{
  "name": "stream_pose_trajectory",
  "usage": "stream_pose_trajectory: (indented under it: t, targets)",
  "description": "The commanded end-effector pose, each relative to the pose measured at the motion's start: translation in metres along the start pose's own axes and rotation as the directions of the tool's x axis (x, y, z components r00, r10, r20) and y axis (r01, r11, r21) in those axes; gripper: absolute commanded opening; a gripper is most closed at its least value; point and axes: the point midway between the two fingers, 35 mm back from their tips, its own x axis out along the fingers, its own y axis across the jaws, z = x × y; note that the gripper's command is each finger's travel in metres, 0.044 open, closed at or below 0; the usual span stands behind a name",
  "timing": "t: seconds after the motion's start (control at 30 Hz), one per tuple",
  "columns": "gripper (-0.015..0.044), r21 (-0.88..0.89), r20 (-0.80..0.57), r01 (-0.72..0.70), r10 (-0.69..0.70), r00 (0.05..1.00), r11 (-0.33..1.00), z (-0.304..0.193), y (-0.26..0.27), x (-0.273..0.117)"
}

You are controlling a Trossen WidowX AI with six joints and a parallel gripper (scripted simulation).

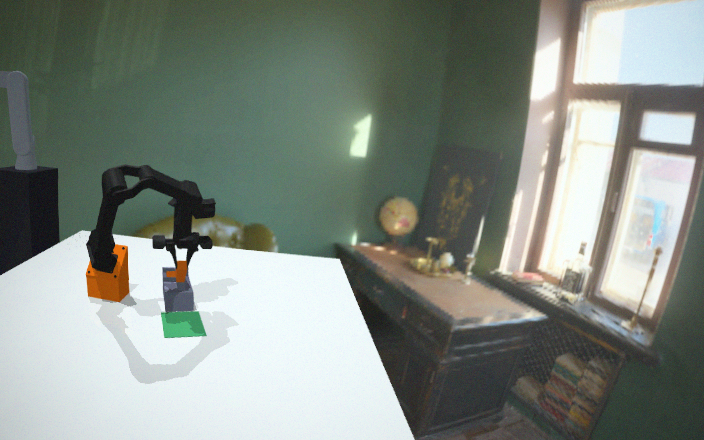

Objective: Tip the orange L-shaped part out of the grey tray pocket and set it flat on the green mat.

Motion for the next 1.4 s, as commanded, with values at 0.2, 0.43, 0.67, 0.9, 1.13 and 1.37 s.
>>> stream_pose_trajectory:
  t: [0.2,0.43,0.67,0.9,1.13,1.37]
  targets:
    - [0.0000,0.007,-0.009,-0.004,0.005,1.000,1.000,-0.001,0.002,-0.018]
    - [0.0000,0.007,-0.010,-0.004,0.005,1.000,1.000,-0.001,0.002,-0.029]
    - [0.0000,0.007,-0.010,-0.004,0.004,1.000,1.000,-0.001,0.001,-0.037]
    - [0.0000,0.007,-0.010,-0.004,0.004,1.000,1.000,-0.001,0.001,-0.040]
    - [0.0000,0.007,-0.009,-0.004,0.004,1.000,1.000,0.022,-0.001,-0.037]
    - [0.0000,0.007,-0.007,-0.003,0.003,1.000,1.000,0.060,-0.004,-0.035]
